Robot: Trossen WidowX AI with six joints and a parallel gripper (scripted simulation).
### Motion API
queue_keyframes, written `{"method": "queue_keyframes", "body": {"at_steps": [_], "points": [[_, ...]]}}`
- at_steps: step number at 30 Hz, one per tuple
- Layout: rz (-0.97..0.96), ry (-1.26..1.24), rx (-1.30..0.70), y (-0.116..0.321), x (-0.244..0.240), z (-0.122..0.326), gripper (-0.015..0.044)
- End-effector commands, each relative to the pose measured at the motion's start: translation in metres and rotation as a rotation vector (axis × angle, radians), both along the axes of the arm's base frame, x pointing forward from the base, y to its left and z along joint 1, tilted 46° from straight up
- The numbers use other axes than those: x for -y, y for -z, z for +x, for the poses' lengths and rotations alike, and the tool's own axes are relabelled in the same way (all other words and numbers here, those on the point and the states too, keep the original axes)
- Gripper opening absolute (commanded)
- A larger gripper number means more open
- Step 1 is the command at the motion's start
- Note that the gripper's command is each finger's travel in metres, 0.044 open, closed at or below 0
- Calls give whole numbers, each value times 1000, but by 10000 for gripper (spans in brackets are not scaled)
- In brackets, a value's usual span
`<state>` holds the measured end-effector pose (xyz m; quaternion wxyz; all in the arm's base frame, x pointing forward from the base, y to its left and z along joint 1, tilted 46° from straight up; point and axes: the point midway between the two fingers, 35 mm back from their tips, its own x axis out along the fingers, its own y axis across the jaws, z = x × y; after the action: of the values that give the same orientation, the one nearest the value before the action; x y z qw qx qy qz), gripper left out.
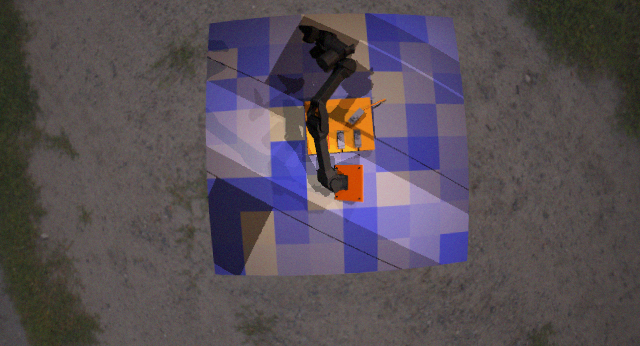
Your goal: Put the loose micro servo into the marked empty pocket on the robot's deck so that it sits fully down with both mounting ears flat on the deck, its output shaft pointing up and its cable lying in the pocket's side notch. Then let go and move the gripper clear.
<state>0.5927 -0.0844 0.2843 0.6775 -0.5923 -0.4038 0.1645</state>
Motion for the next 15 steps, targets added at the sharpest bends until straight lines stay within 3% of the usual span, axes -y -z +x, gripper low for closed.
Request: {"method": "queue_keyframes", "body": {"at_steps": [1,15], "points": [[0,4,-3,0,1,1,426],[-59,241,-214,52,55,27,440]]}}
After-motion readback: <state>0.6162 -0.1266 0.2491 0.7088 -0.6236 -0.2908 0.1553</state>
